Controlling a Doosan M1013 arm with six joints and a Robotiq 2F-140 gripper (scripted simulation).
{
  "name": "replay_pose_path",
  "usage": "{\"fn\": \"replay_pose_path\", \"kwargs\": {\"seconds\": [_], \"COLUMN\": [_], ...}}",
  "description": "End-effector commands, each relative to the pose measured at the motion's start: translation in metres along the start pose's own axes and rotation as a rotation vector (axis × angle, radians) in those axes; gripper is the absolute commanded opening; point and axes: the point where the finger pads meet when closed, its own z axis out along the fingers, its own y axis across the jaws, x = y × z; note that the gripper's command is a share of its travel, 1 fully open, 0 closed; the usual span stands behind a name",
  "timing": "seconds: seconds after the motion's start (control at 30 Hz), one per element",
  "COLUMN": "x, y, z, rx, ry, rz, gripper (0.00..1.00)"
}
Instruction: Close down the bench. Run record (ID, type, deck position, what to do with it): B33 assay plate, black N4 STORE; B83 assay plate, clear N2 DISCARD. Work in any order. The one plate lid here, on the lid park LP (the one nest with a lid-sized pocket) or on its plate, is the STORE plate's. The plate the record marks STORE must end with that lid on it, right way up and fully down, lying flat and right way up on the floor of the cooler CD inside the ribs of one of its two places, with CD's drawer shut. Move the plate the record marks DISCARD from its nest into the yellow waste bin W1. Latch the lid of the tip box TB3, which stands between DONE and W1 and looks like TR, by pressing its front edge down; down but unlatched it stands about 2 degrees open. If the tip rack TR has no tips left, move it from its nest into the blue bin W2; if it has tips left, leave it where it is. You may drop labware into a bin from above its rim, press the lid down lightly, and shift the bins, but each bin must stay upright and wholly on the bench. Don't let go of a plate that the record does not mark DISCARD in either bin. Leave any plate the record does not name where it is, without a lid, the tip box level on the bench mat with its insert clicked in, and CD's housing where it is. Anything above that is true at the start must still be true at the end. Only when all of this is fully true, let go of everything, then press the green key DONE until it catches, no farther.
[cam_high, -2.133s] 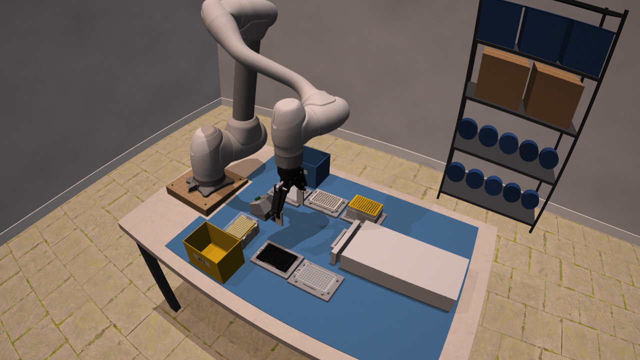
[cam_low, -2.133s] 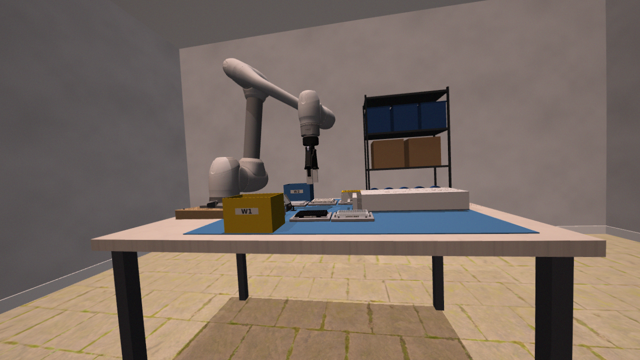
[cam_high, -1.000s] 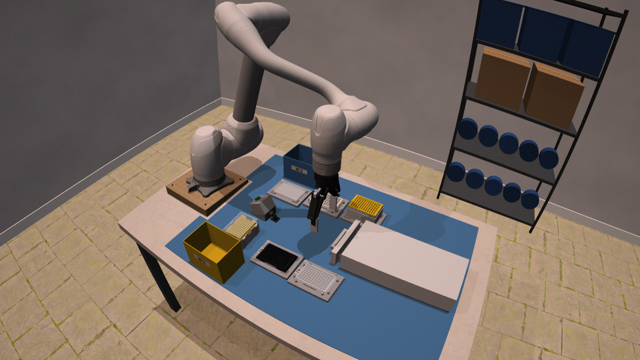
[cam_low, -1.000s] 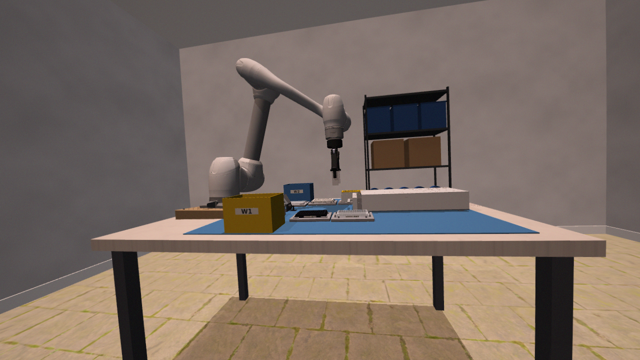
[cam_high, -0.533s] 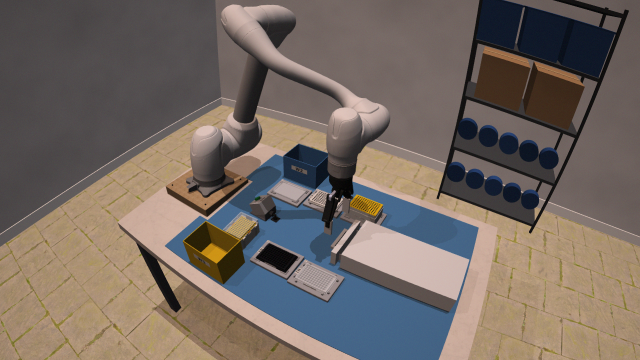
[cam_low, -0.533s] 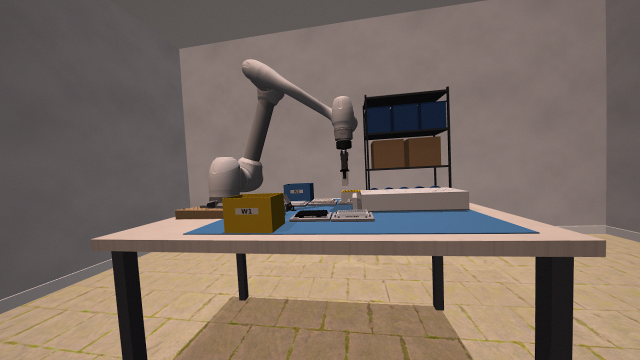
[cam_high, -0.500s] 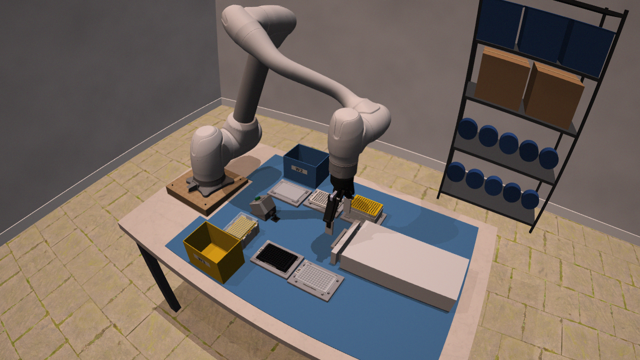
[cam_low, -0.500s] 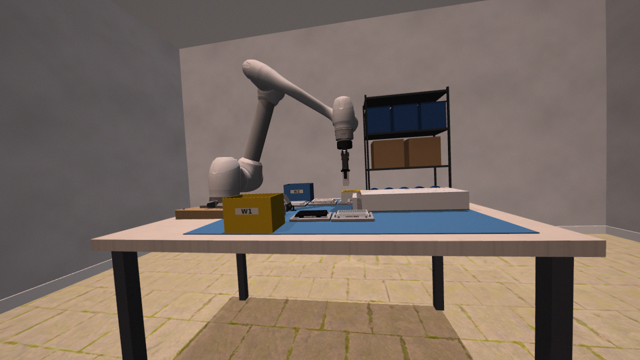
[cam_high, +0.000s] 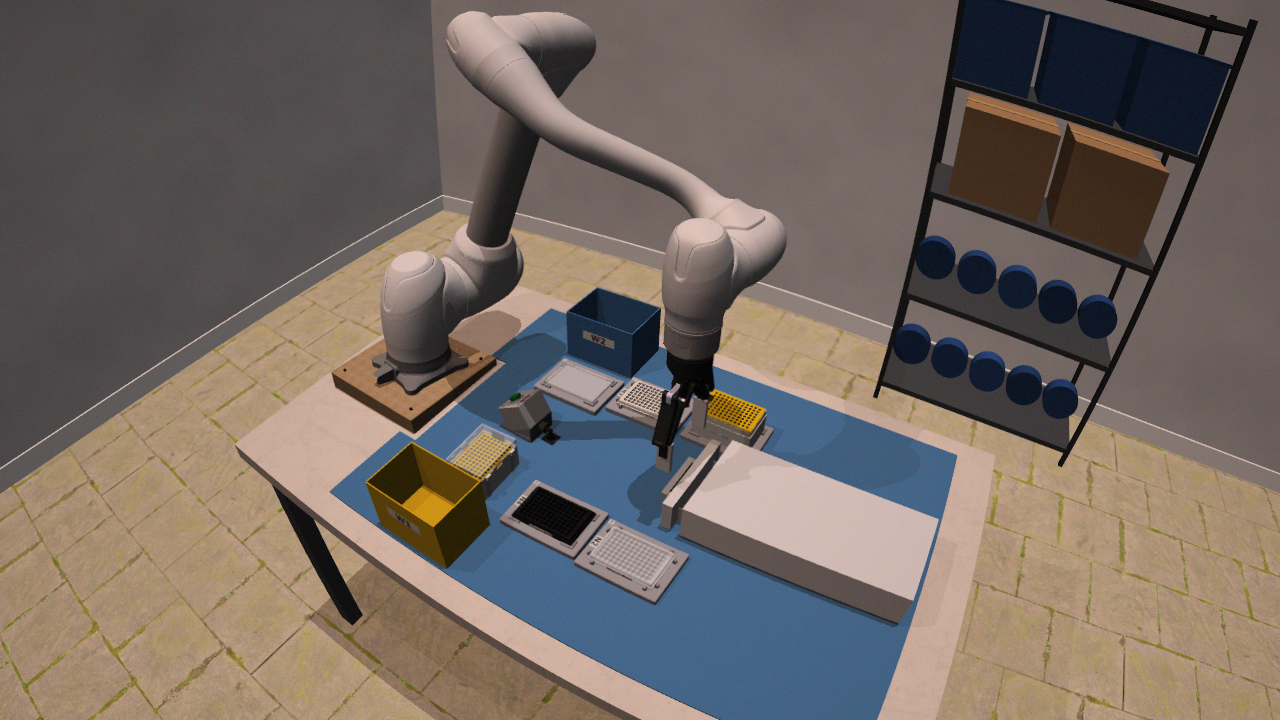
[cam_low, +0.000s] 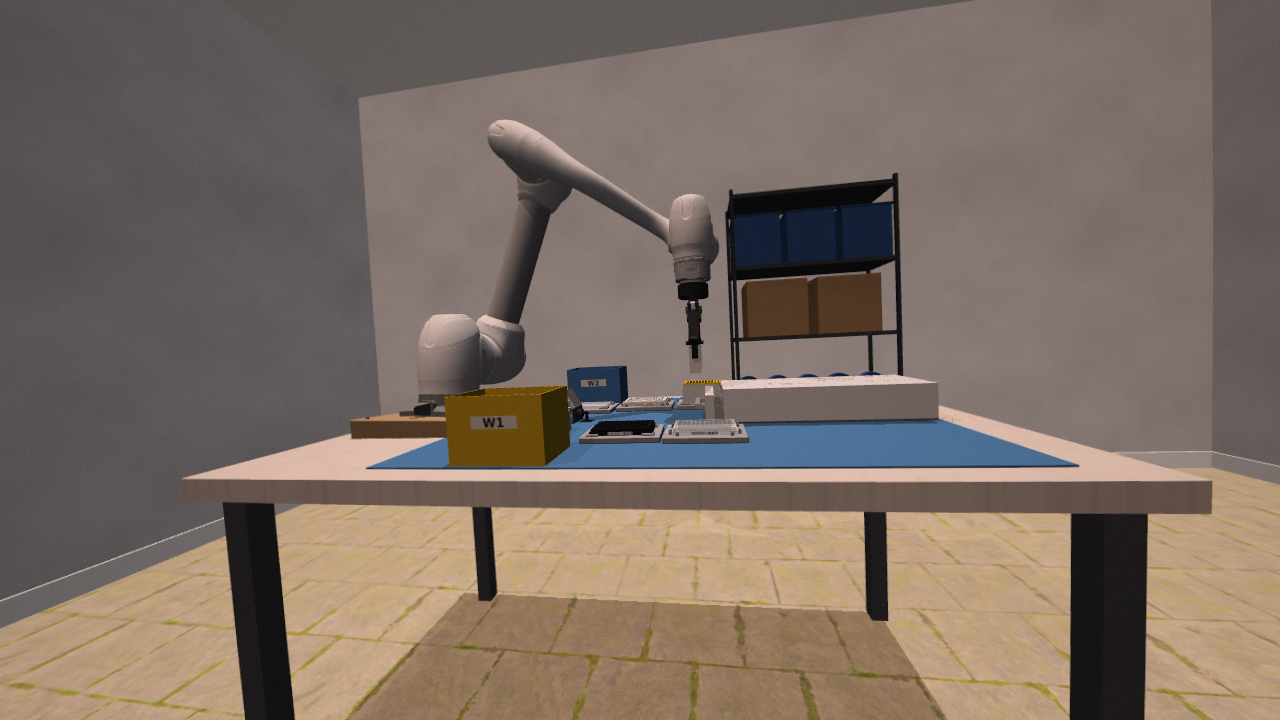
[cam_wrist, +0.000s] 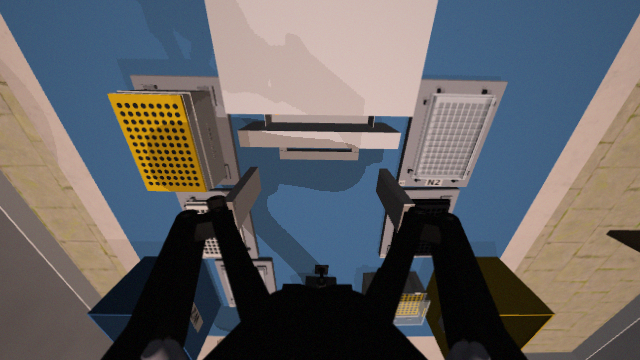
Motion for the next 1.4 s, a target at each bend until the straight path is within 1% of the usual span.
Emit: {"fn": "replay_pose_path", "kwargs": {"seconds": [0.0, 1.37], "x": [0.0, 0.0], "y": [0.0, 0.0], "z": [0.004, 0.052], "rx": [0.0, 0.0], "ry": [0.0, 0.0], "rz": [0.0, 0.0], "gripper": [0.87, 0.87]}}
